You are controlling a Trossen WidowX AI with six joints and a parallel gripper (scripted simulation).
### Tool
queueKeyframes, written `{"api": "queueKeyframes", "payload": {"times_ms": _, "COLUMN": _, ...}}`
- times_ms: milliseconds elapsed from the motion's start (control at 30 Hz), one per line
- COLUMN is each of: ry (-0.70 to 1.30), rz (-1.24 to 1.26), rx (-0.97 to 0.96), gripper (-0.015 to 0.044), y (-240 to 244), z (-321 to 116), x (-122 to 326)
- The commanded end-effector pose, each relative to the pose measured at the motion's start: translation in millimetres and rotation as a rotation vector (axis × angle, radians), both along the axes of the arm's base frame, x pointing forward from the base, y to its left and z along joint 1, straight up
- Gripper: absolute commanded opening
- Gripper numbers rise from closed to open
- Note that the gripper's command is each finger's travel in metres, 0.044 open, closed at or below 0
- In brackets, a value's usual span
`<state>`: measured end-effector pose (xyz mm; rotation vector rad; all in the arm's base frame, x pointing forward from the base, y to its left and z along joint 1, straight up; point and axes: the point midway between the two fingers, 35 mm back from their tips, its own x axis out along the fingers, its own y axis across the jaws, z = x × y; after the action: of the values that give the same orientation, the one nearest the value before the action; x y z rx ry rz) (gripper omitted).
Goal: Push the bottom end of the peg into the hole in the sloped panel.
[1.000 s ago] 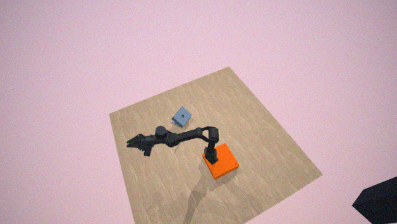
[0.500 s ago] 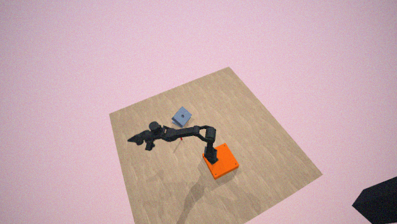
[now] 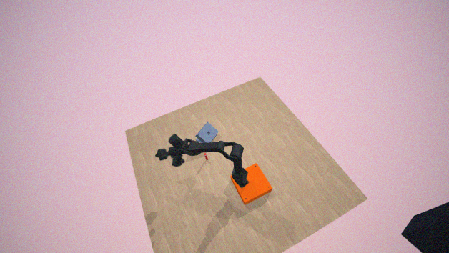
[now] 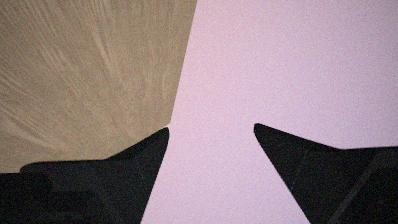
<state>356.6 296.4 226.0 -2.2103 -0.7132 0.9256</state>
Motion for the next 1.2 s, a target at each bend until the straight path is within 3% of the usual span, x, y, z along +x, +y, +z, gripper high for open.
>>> {"api": "queueKeyframes", "payload": {"times_ms": 0, "ry": 0.057, "rz": -0.043, "rx": -0.065, "gripper": 0.044, "y": -16, "z": -18, "x": 7}}
{"api": "queueKeyframes", "payload": {"times_ms": 533, "ry": 0.379, "rz": -0.216, "rx": -0.336, "gripper": 0.044, "y": -101, "z": -91, "x": 10}}
{"api": "queueKeyframes", "payload": {"times_ms": 1167, "ry": 0.79, "rz": -0.345, "rx": -0.619, "gripper": 0.044, "y": -199, "z": -138, "x": -34}}
